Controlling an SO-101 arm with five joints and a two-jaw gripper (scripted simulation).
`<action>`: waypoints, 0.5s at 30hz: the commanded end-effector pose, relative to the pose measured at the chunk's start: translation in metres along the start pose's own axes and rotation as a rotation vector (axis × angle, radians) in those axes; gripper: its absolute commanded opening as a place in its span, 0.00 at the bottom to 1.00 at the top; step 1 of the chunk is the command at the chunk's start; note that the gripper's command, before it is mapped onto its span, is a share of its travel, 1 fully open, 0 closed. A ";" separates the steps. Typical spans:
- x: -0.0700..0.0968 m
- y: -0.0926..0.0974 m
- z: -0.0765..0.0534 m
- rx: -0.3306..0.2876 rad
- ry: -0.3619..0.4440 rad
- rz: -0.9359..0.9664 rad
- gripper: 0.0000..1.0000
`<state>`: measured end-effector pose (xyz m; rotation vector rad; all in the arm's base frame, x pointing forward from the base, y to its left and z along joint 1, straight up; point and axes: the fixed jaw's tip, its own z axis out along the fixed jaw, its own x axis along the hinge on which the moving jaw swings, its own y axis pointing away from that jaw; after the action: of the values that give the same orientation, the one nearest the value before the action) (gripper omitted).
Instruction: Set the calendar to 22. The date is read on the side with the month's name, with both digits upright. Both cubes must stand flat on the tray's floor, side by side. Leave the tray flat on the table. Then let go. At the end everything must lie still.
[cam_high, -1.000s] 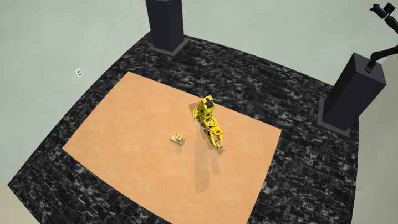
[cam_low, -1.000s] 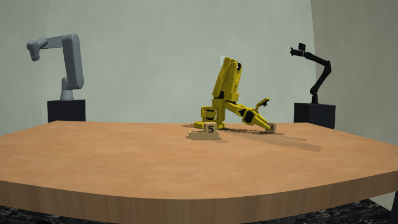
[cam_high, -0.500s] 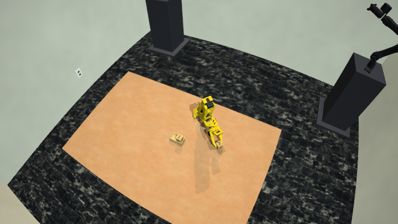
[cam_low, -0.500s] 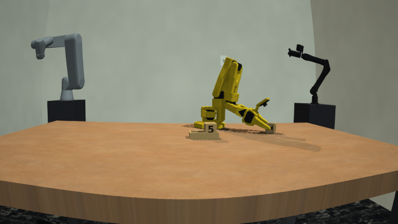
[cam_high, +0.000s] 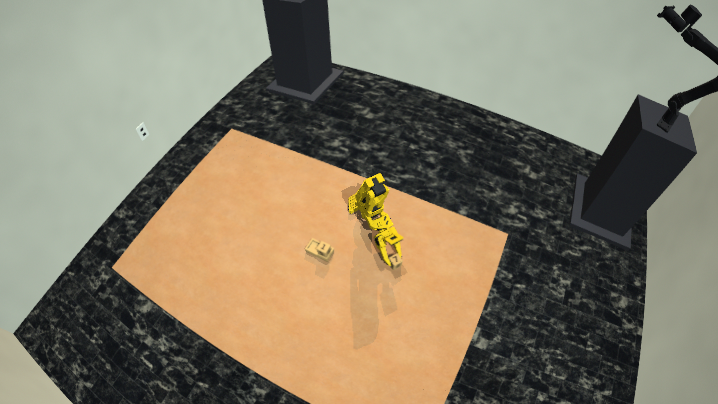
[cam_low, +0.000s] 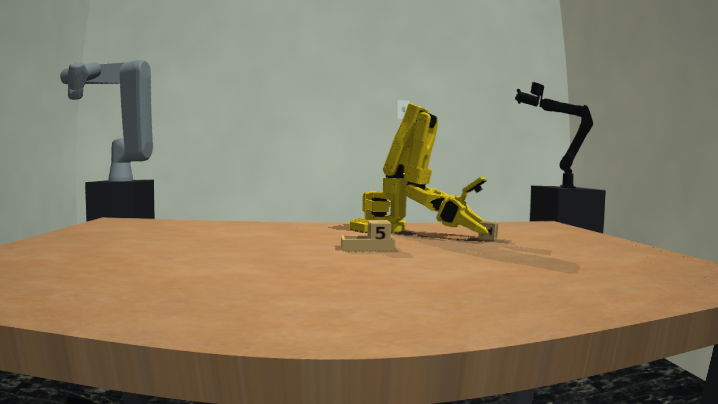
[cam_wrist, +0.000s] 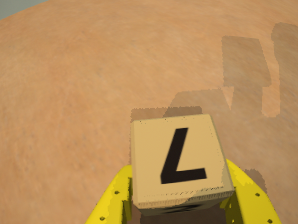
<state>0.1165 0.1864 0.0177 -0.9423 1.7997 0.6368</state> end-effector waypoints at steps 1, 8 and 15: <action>-0.007 -0.001 0.002 0.006 -0.040 -0.004 0.00; -0.007 -0.001 0.002 0.006 -0.040 -0.004 0.00; -0.007 -0.001 0.002 0.006 -0.040 -0.004 0.13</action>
<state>0.1167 0.1866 0.0179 -0.9411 1.7973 0.6378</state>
